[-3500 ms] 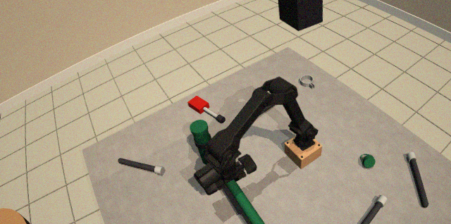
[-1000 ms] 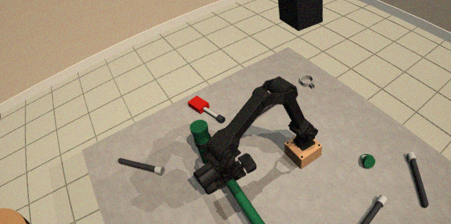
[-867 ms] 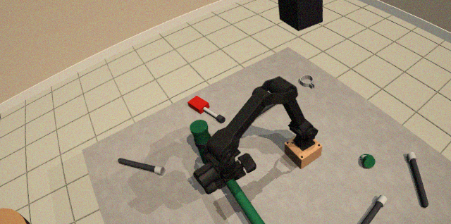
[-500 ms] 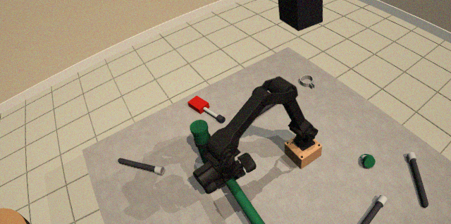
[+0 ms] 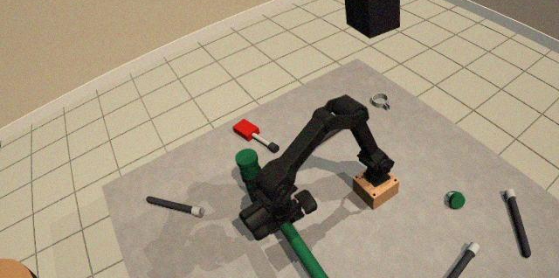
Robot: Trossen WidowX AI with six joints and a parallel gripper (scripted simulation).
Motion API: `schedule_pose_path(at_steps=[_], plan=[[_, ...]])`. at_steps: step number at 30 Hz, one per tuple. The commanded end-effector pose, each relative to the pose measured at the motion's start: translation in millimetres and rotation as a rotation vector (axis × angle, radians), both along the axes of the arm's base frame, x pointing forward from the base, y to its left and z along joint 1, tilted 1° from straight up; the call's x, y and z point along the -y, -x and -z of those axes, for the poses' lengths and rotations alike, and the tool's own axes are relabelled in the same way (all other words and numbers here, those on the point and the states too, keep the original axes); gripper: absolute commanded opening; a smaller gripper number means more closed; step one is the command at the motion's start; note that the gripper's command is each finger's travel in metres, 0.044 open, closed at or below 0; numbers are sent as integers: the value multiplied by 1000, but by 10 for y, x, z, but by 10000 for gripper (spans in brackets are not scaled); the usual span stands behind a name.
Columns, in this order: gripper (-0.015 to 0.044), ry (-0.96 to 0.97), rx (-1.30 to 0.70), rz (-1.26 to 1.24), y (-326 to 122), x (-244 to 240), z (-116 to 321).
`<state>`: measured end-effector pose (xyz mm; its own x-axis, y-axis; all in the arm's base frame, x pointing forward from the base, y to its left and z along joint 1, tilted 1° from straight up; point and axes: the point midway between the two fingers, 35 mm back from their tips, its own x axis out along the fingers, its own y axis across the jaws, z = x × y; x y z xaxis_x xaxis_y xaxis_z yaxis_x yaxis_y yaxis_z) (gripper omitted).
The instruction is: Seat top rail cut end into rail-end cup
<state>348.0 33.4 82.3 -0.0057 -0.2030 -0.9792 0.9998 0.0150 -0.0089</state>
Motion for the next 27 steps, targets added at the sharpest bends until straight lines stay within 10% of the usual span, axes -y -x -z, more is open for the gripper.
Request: schedule_pose_path(at_steps=[1, 27], plan=[[0, 5, 1, 0, -1, 60, -15], [0, 7, 1, 0, -4, 229, -29]])
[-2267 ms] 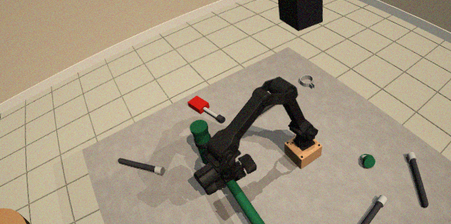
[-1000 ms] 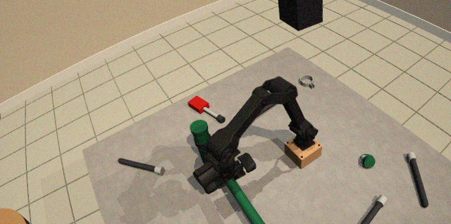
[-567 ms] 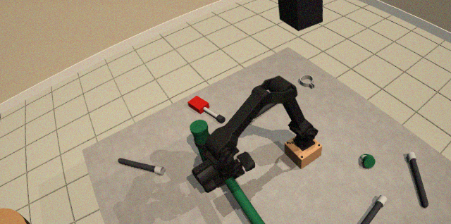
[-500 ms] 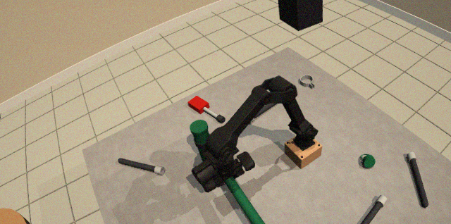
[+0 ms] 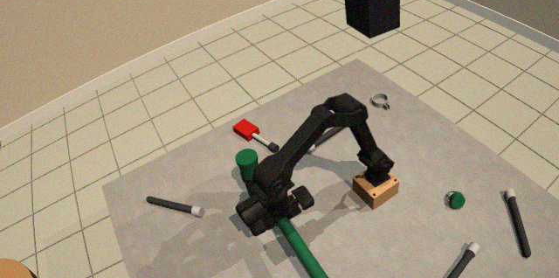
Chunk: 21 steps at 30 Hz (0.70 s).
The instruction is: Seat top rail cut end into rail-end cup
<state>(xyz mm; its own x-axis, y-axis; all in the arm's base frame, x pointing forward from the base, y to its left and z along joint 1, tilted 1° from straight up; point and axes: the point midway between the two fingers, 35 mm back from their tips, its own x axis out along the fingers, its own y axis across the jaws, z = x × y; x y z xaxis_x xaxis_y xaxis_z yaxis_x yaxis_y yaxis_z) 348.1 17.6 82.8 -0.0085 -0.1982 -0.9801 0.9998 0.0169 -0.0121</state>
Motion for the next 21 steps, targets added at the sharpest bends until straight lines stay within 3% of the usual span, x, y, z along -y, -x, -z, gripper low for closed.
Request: schedule_pose_path(at_steps=[1, 21], plan=[[0, 12, 5, 2, -3, 77, -25], [0, 13, 5, 2, -7, 203, -31]])
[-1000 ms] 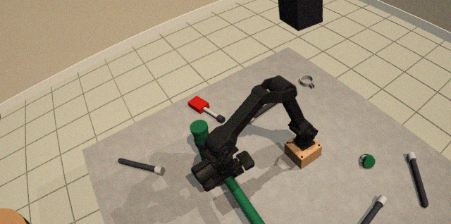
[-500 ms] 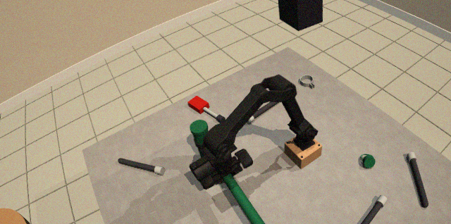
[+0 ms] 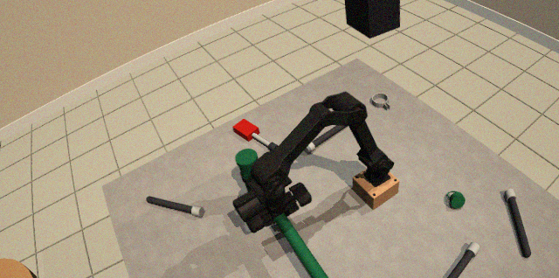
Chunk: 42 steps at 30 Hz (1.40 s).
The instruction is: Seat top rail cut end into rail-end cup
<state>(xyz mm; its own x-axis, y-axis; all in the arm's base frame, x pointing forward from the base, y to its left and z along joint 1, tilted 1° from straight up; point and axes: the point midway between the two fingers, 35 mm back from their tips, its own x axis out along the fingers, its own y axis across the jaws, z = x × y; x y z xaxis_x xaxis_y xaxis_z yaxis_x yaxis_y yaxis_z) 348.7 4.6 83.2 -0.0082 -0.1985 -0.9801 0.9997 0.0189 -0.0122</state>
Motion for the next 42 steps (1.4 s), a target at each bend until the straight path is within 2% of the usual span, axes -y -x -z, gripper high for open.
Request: schedule_pose_path(at_steps=[1, 10, 20, 27, 33, 38, 42], plan=[[0, 13, 5, 4, -3, 79, -28], [0, 0, 0, 0, -1, 6, 0], [263, 0, 0, 0, -1, 1, -6], [440, -2, 0, 0, -10, -164, -181], [440, -3, -1, 0, 6, -355, -387], [440, 1, 3, -7, -4, -336, -388], [440, 1, 3, -7, 9, -381, -624]])
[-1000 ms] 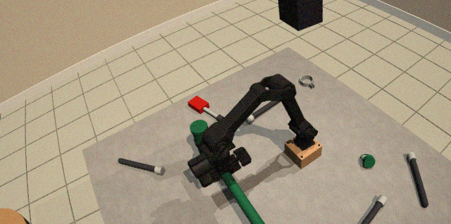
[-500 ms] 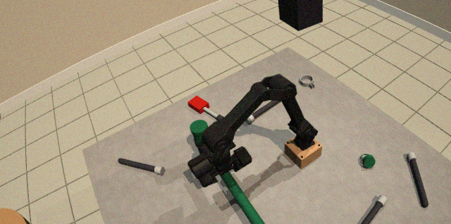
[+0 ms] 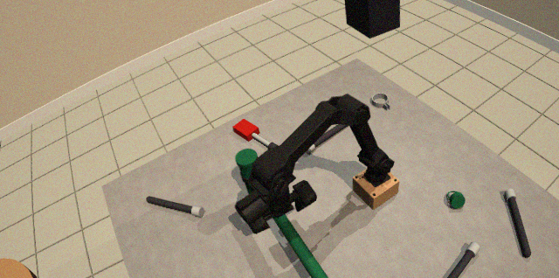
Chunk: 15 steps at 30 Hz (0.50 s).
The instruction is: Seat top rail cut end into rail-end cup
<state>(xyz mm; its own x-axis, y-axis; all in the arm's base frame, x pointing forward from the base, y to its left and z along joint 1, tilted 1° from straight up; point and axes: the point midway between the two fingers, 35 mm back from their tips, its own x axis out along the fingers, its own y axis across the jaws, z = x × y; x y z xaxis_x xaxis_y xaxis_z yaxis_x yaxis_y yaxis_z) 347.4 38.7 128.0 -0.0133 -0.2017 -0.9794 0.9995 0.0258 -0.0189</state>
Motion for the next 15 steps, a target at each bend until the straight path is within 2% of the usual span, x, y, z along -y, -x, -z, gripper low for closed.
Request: schedule_pose_path(at_steps=[1, 4, 15], plan=[[440, -3, 9, 0, 6, -55, -260], [440, -3, 9, 0, 30, -80, -408], [440, -3, 9, 0, 30, -80, -408]])
